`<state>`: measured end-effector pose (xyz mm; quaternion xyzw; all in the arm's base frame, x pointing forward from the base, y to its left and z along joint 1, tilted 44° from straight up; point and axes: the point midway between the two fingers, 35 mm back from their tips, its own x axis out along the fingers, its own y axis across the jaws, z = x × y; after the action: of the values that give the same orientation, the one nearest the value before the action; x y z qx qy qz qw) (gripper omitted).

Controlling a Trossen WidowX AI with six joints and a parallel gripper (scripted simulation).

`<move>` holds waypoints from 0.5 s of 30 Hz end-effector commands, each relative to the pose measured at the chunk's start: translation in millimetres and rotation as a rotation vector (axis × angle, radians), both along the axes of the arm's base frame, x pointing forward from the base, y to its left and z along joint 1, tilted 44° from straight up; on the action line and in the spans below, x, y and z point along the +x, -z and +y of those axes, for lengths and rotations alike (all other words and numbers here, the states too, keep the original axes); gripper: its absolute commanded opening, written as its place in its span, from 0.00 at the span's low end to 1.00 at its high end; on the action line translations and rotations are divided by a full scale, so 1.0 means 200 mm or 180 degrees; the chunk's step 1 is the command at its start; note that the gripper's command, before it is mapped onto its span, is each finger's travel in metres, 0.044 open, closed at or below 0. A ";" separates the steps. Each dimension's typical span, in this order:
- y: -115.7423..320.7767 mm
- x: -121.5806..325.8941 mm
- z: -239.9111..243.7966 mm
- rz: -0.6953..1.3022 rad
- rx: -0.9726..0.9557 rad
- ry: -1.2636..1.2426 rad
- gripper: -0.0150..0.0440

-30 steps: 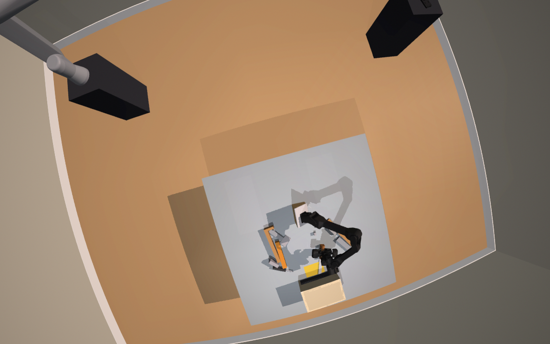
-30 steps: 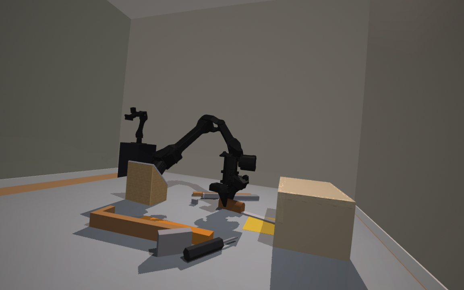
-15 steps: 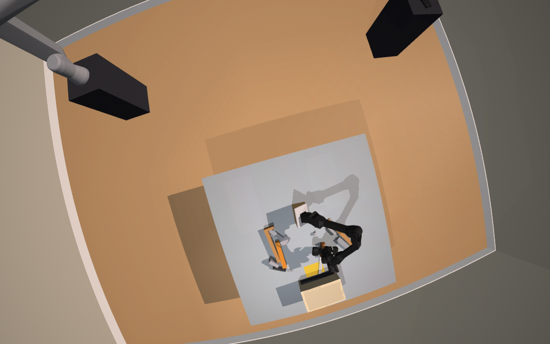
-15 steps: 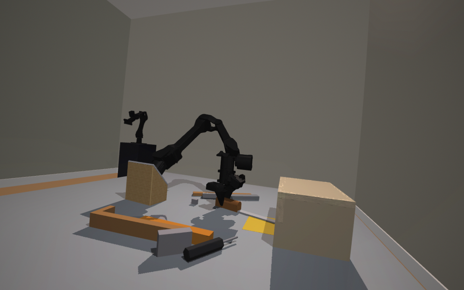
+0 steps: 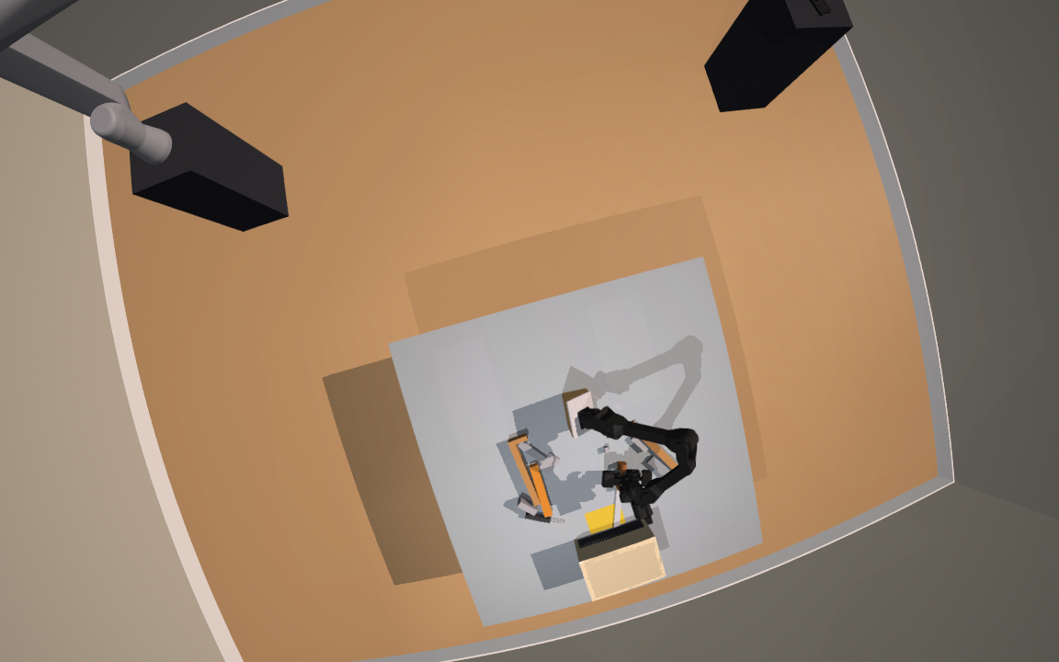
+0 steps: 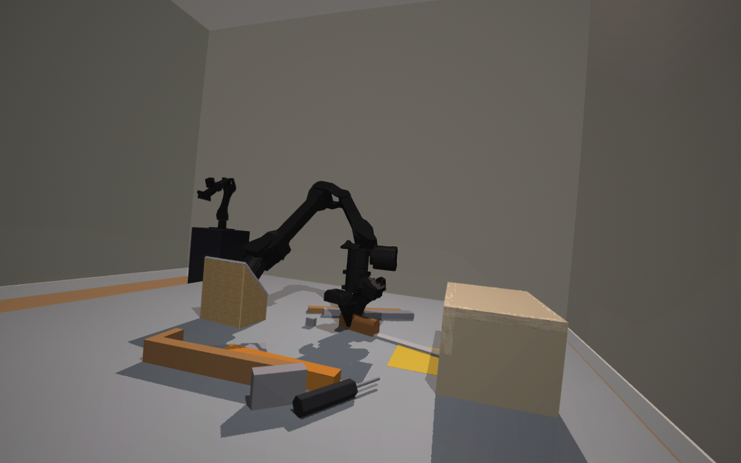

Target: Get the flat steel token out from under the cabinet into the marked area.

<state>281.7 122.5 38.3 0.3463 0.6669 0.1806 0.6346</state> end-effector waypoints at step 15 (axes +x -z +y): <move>-0.01 -0.11 0.03 0.0028 -0.0001 0.0009 0.25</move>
<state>264.5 127.4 41.8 0.3465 0.6670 0.1806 0.6343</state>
